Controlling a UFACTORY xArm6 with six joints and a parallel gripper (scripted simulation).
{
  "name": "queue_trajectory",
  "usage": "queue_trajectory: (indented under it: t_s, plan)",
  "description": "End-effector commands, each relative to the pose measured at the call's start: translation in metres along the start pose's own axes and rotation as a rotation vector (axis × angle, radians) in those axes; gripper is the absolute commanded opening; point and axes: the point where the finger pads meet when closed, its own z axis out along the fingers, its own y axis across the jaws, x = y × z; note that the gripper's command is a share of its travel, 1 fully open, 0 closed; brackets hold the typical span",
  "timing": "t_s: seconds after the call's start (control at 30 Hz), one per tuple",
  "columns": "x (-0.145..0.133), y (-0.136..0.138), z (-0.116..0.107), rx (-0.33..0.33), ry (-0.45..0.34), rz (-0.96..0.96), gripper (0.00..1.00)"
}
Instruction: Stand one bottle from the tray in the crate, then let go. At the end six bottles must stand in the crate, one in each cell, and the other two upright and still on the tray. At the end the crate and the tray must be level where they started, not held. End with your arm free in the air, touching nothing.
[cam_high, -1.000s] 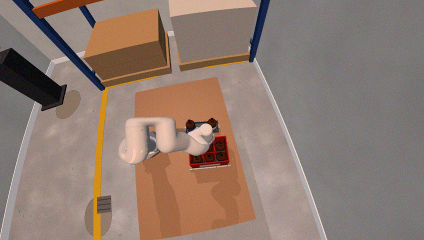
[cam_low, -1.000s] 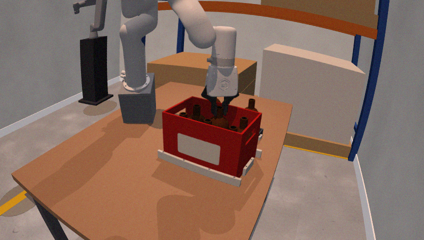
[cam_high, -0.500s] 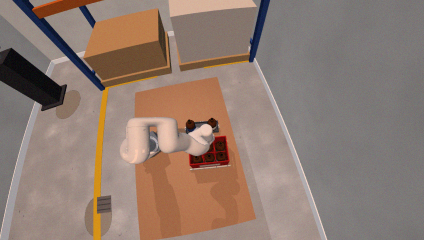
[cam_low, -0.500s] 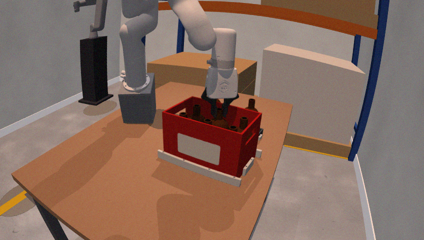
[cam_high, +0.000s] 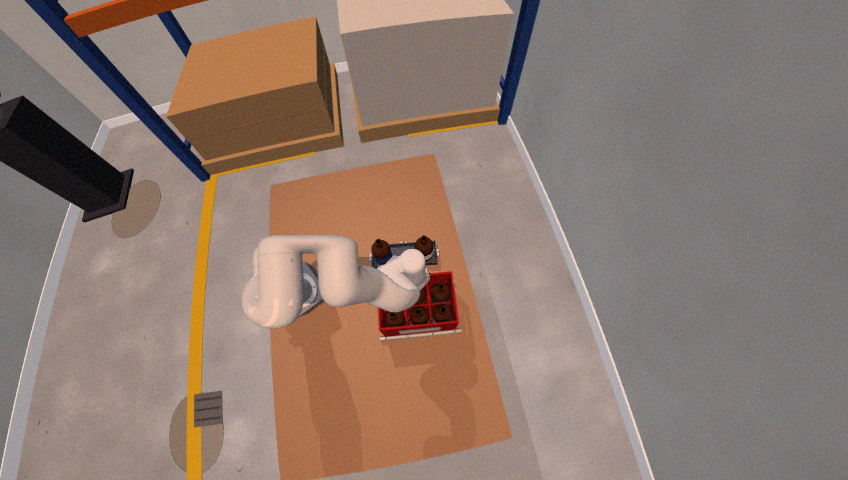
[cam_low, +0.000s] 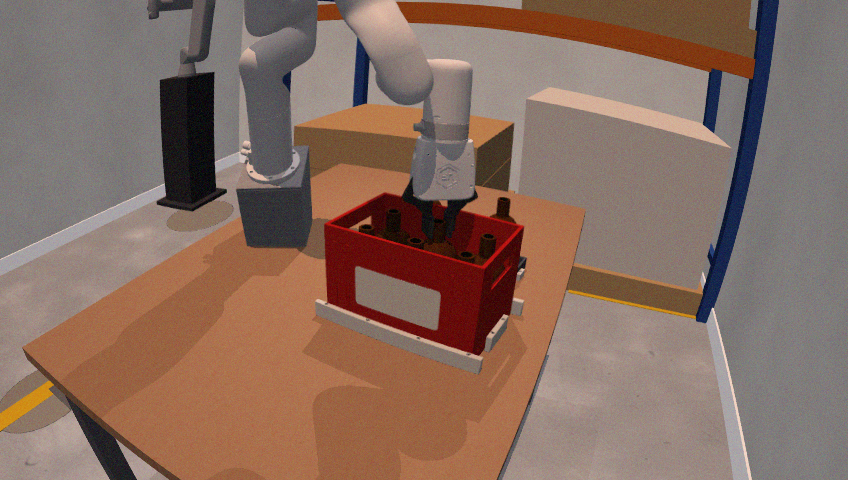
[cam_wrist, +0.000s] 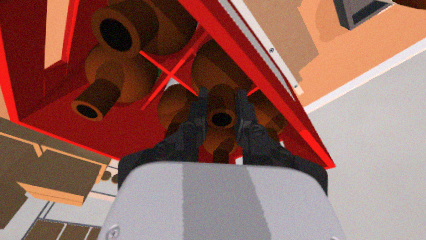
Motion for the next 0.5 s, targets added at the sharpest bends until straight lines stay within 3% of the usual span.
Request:
queue_trajectory:
  t_s: [0.0, 0.47]
  plan:
    - [-0.001, 0.0011, -0.0005, -0.003, -0.002, 0.001, 0.0]
    - [-0.001, 0.0011, 0.0009, -0.003, -0.002, 0.0, 0.0]
